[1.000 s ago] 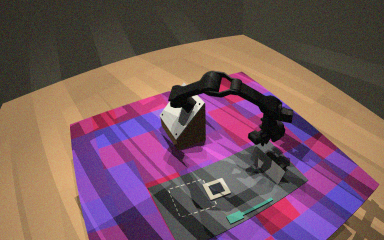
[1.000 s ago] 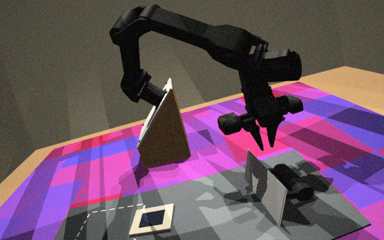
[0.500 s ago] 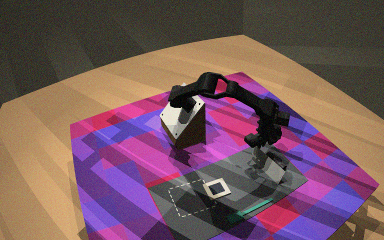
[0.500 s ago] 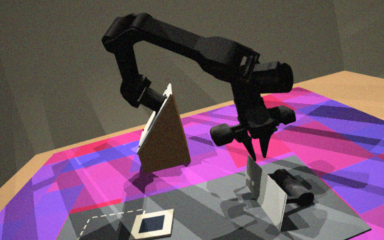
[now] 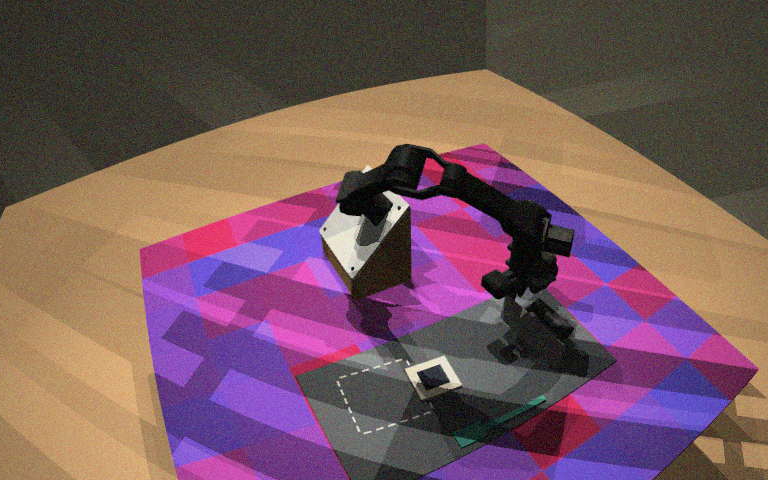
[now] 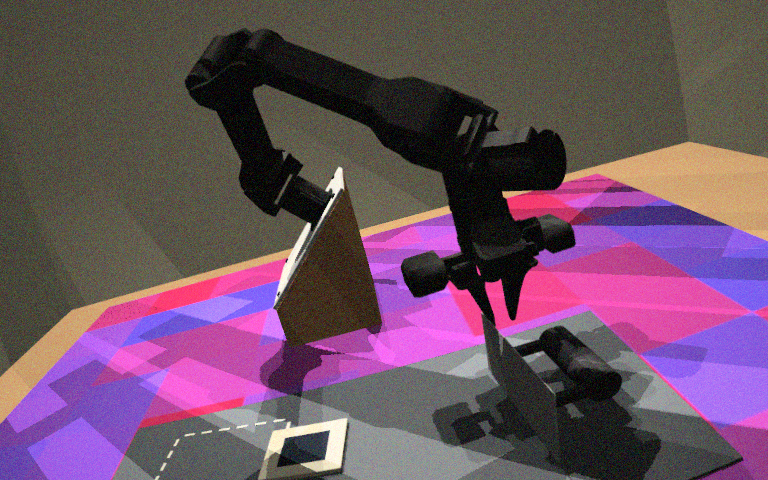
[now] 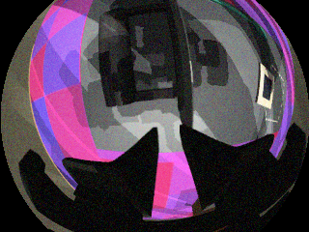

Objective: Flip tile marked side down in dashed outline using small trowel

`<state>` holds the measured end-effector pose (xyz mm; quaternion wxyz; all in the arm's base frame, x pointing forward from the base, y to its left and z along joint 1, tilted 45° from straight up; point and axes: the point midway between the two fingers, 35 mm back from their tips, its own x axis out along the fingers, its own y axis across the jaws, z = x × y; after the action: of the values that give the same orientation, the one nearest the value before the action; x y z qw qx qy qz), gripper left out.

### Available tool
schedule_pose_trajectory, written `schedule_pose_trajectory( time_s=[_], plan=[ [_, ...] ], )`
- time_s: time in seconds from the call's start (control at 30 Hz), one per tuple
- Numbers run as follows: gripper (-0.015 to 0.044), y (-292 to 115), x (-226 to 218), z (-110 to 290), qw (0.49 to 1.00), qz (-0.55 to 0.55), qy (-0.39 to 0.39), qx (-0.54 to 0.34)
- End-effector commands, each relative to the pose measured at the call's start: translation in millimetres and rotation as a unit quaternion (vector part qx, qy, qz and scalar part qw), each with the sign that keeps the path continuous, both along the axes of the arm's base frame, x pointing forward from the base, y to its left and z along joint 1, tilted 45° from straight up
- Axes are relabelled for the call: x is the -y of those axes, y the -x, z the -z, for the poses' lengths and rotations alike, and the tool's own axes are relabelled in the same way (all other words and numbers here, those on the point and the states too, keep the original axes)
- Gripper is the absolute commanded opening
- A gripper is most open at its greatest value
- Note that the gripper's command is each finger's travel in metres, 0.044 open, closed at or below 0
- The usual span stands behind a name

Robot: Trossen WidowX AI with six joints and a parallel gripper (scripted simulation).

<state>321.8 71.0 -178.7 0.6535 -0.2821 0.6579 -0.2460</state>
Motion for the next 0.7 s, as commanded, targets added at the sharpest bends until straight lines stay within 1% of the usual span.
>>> schedule_pose_trajectory(
  time_s=[0.0, 0.67],
  plan=[
    [0.0100, 0, 7, -4, 1.000, -0.001, 0.004, -0.001],
    [0.0100, -2, 30, -25, 1.000, -0.001, 0.005, -0.001]
  ],
)
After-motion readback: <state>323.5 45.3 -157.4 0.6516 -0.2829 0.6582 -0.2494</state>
